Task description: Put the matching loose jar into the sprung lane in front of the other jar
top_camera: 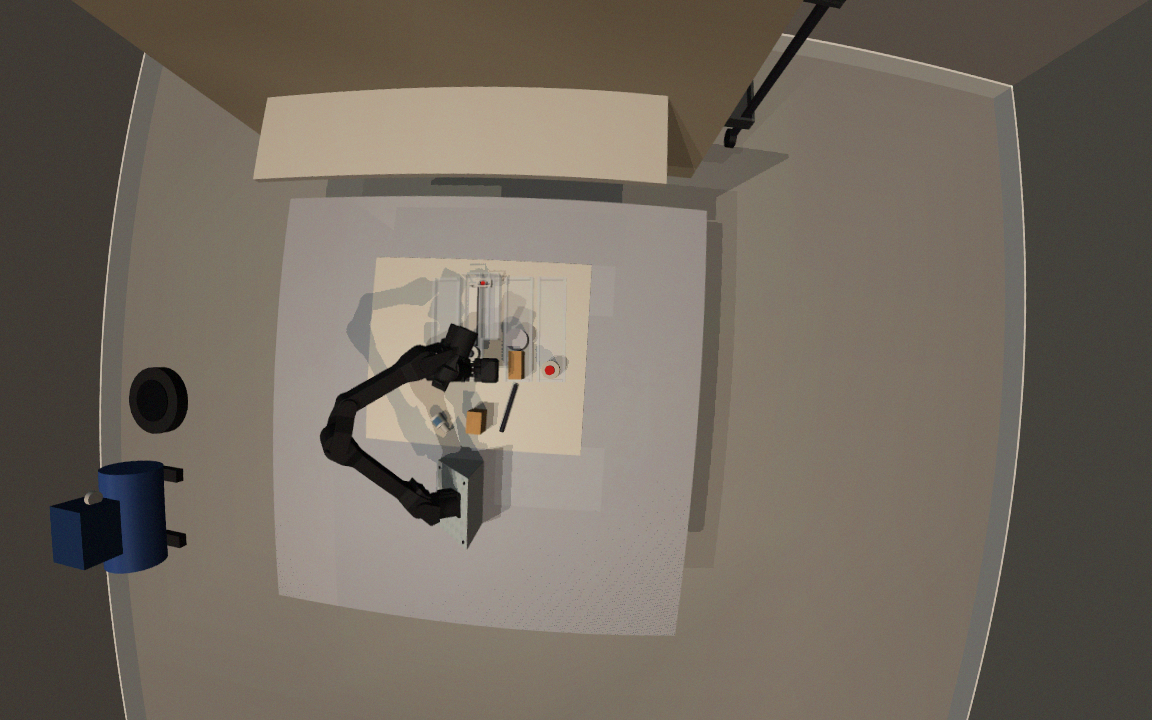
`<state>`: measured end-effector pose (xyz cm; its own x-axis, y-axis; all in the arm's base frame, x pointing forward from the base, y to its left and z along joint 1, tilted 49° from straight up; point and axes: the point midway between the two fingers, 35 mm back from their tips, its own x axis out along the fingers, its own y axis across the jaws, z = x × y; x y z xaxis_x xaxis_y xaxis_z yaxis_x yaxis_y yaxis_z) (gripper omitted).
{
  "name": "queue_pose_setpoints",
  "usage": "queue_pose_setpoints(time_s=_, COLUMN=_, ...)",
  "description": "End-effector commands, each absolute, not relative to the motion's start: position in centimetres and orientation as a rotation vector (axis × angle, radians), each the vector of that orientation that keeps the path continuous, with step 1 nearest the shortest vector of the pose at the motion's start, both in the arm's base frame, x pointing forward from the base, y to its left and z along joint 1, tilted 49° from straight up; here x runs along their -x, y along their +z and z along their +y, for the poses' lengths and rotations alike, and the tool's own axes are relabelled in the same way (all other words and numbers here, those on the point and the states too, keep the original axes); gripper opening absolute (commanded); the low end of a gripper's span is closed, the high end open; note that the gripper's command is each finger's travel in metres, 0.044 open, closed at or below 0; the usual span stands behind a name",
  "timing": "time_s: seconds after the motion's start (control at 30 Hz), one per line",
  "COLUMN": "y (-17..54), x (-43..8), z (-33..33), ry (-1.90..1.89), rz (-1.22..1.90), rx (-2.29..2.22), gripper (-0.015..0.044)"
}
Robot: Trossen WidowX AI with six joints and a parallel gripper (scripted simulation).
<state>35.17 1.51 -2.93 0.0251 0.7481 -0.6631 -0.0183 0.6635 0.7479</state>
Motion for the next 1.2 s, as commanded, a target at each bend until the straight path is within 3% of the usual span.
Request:
queue_pose_setpoints(time_s=0.0, y=-2.81, x=-35.77, z=1.7, ry=0.672, rz=1.411, rx=-0.65, gripper=0.0)
queue_pose_setpoints(time_s=1.17, y=-3.56, x=-35.63, z=2.65, ry=0.673, rz=1.411, rx=-0.651, gripper=0.0)
